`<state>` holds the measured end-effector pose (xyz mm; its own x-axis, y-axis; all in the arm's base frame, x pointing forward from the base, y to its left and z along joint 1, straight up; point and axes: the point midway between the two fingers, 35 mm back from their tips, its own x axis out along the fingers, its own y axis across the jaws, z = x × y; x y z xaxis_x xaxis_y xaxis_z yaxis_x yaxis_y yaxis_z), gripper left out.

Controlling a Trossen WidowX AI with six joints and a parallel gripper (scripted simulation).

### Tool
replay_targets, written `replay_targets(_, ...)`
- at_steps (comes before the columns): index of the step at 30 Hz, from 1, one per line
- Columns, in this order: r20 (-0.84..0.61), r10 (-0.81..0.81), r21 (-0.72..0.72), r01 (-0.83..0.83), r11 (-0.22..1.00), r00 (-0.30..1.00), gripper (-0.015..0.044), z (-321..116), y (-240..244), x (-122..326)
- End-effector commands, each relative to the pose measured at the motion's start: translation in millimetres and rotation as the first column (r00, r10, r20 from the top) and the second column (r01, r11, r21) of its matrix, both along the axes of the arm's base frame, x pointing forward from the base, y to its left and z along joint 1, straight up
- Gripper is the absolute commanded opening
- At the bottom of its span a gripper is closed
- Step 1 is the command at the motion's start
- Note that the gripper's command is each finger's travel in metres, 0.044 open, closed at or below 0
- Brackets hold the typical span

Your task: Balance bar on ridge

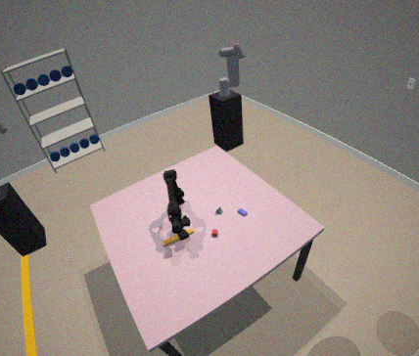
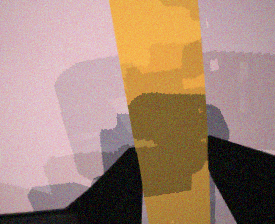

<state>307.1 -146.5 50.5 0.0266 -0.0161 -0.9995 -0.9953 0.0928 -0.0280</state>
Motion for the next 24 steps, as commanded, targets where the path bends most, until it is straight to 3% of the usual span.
replay_targets(1, 0.001, 0.000, 0.000, 0.000, 1.000, 1.000, 0.0032, 4, 0, 1)
replay_targets(3, 0.001, 0.000, 0.000, 0.000, 1.000, 1.000, 0.0000, 9, -1, 1)
replay_targets(24, 0.002, 0.002, 0.001, -0.002, 1.000, 1.000, 0.0000, 62, -1, 3)
